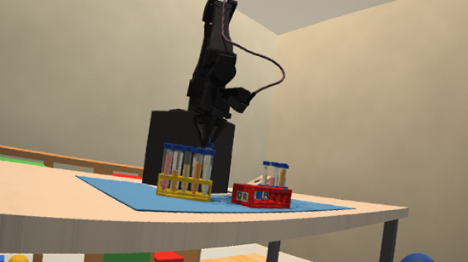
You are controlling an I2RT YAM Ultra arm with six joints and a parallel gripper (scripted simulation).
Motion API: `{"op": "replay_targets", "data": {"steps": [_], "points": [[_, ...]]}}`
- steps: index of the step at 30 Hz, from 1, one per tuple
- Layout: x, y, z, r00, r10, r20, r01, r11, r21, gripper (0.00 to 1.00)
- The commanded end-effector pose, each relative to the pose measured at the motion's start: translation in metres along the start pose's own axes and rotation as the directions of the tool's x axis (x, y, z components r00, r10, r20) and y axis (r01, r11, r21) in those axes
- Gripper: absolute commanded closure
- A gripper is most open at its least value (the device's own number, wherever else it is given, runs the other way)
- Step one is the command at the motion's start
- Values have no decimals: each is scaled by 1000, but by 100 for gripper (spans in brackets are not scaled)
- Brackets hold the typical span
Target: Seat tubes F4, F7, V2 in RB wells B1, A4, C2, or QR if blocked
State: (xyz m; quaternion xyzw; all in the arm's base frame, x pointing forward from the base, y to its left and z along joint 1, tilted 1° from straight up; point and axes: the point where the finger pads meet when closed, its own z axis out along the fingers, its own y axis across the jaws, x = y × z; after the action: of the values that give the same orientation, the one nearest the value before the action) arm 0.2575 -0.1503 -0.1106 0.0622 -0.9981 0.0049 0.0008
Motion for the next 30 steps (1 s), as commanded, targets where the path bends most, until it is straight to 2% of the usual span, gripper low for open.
{"op": "replay_targets", "data": {"steps": [1, 30], "points": [[-7, -14, 2, 1000, 8, 21, -9, 999, 32, 100], [-9, -17, 14, 1000, 8, 22, -9, 999, 33, 100]]}}
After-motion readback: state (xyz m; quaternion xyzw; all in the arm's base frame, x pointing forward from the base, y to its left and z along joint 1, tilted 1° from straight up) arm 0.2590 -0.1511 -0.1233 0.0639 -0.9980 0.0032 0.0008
